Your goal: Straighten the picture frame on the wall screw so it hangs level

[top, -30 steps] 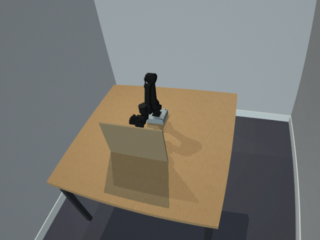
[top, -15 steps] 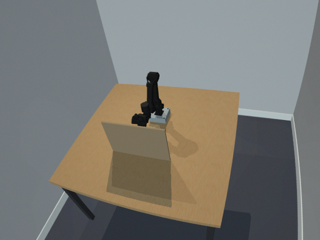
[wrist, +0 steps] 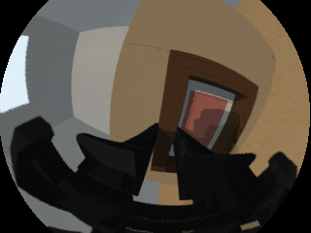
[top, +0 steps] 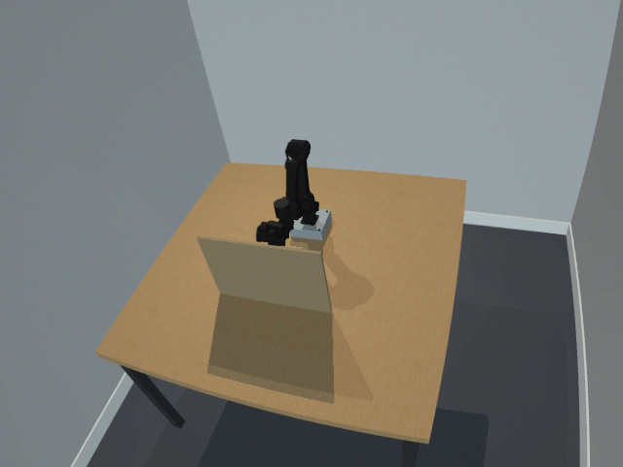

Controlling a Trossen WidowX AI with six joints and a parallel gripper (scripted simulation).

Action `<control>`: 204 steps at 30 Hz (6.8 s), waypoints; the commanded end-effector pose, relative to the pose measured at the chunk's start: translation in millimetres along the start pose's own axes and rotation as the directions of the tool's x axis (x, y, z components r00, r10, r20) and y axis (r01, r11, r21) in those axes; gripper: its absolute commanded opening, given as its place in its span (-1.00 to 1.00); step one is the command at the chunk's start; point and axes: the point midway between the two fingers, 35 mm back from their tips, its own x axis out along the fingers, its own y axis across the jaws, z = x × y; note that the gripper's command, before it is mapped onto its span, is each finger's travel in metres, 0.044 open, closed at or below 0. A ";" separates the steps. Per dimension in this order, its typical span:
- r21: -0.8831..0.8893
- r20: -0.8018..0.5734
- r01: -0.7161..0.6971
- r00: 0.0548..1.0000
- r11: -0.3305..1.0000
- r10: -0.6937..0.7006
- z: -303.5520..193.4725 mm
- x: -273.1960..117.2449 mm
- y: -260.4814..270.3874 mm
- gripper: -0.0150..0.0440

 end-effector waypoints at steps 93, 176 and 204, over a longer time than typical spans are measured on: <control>-0.265 -0.002 0.007 1.000 0.964 -0.008 1.0 -114.5 53.6 0.39; -0.118 -0.004 0.022 1.000 0.993 -0.023 1.2 -121.4 -1.4 0.39; -0.115 -0.004 0.019 1.000 0.993 -0.019 2.3 -108.9 4.3 0.39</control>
